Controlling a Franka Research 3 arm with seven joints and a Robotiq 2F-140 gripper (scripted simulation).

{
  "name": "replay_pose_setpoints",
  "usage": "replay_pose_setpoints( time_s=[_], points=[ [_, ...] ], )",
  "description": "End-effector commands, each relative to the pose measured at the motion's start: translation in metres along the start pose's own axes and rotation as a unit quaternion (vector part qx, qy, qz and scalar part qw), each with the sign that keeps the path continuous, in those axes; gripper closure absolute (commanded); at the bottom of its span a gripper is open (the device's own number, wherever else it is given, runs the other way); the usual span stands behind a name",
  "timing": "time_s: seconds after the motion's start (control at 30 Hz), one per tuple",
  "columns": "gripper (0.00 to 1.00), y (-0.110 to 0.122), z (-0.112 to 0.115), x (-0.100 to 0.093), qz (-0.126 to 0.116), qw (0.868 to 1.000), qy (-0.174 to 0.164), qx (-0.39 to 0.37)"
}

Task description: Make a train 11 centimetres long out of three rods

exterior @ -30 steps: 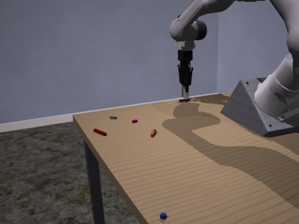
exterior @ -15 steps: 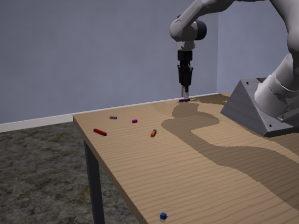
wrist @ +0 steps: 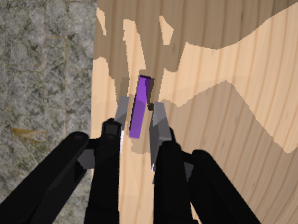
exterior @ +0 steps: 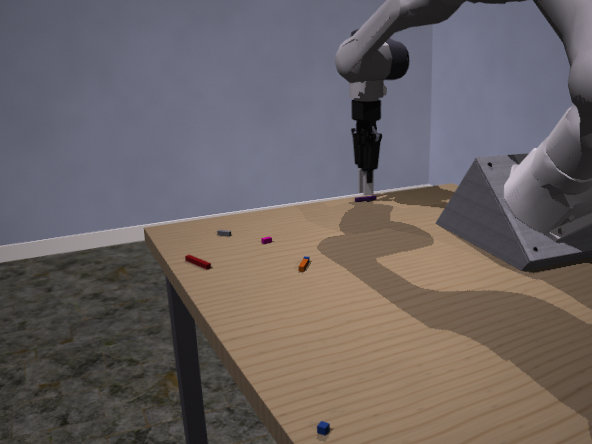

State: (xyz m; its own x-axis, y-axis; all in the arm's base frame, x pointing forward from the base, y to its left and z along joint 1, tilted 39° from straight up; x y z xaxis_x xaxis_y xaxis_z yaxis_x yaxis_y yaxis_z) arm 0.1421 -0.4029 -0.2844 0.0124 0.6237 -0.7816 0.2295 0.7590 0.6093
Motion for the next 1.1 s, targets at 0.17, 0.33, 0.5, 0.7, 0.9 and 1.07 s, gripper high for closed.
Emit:
replay_pose_setpoints(
  time_s=[0.17,0.33,0.5,0.7,0.9,1.07],
  points=[
    [0.77,0.0006,0.0014,0.0015,0.000,1.000,-0.001,0.002],
    [0.77,0.0006,0.0014,0.0015,0.000,1.000,-0.001,0.002],
    [0.77,0.0006,0.0014,0.0015,0.000,1.000,-0.001,0.002],
    [0.77,0.0006,0.0014,0.0015,0.000,1.000,-0.001,0.002],
    [0.77,0.0006,0.0014,0.0025,0.000,1.000,-0.001,0.002],
    [0.77,0.0006,0.0014,0.0060,0.000,1.000,-0.001,0.002]
  ],
)
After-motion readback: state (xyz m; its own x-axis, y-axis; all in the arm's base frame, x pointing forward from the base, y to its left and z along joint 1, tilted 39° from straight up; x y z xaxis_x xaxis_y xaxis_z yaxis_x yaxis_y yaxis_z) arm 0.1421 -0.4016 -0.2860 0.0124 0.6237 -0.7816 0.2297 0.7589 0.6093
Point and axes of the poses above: the point where the finger pads meet when closed, its own x axis out along the fingers, its own y axis across the jaws, z = x × y, the point moved 8 cm from there along -x, back along the fingers, and after that the axes turned 15 degrees about x, right-handed, at the moved point
